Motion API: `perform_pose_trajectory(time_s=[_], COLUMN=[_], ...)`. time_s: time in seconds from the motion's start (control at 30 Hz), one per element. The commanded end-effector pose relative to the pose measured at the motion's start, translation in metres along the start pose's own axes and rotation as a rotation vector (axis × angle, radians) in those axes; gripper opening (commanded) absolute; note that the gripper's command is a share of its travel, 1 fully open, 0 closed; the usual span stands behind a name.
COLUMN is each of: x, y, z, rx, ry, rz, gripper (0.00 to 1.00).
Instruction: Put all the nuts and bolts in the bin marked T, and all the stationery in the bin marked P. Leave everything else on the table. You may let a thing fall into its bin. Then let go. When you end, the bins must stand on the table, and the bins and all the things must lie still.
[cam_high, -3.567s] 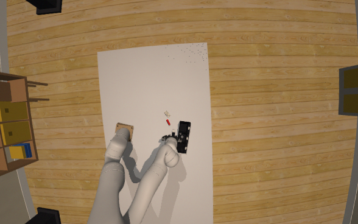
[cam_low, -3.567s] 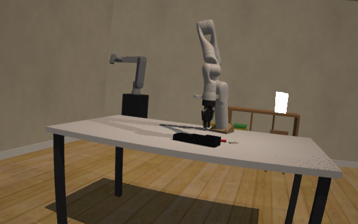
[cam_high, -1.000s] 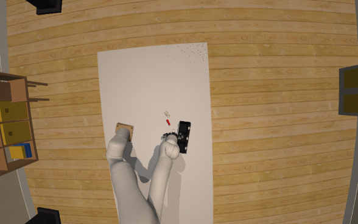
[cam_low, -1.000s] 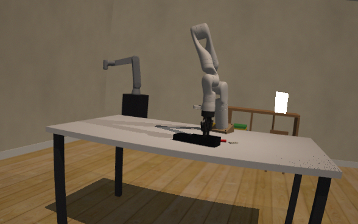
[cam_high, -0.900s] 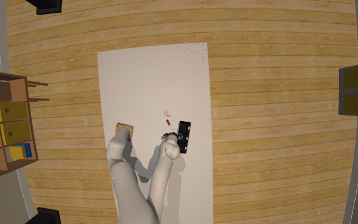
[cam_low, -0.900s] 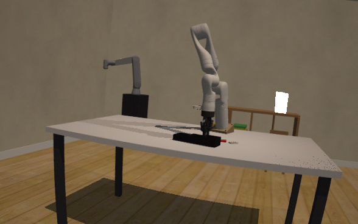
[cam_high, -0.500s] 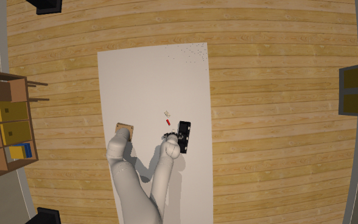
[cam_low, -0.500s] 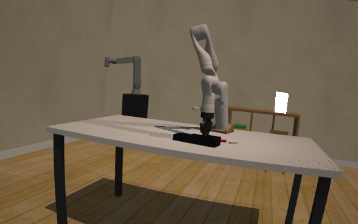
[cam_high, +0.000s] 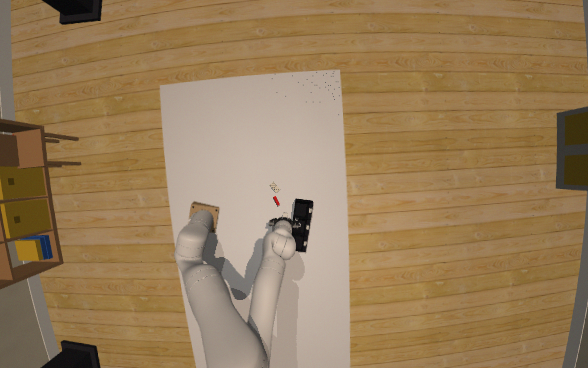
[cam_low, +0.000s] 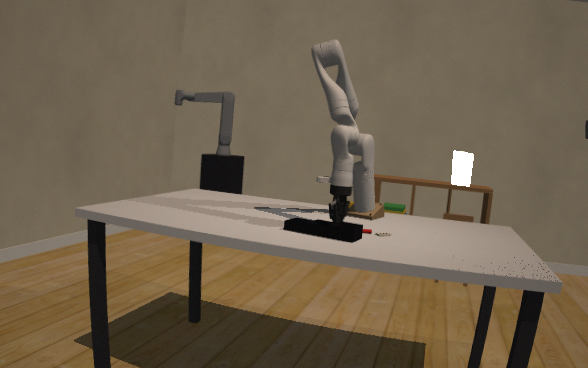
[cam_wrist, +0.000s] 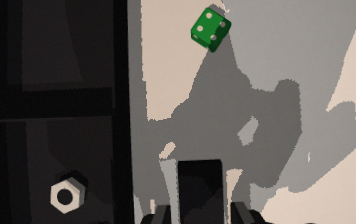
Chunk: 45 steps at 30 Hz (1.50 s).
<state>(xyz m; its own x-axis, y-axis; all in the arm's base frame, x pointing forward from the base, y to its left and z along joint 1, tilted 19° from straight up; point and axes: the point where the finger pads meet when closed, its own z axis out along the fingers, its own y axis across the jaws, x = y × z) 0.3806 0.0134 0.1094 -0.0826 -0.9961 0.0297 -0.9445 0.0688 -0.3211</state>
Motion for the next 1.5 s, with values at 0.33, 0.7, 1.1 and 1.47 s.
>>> perform_pose_trajectory(time_s=[0.33,0.7,1.1,1.47], x=[0.001,0.001,0.002,0.001], y=[0.001,0.001,0.0,0.0], z=[0.0,0.0,-0.014,-0.044], rx=[-0.001,-0.001,0.0,-0.001], ry=[0.001,0.001,0.004,0.003], rz=[0.002,0.002,0.0,0.0], gripper=[0.19,0.19,0.19,0.19])
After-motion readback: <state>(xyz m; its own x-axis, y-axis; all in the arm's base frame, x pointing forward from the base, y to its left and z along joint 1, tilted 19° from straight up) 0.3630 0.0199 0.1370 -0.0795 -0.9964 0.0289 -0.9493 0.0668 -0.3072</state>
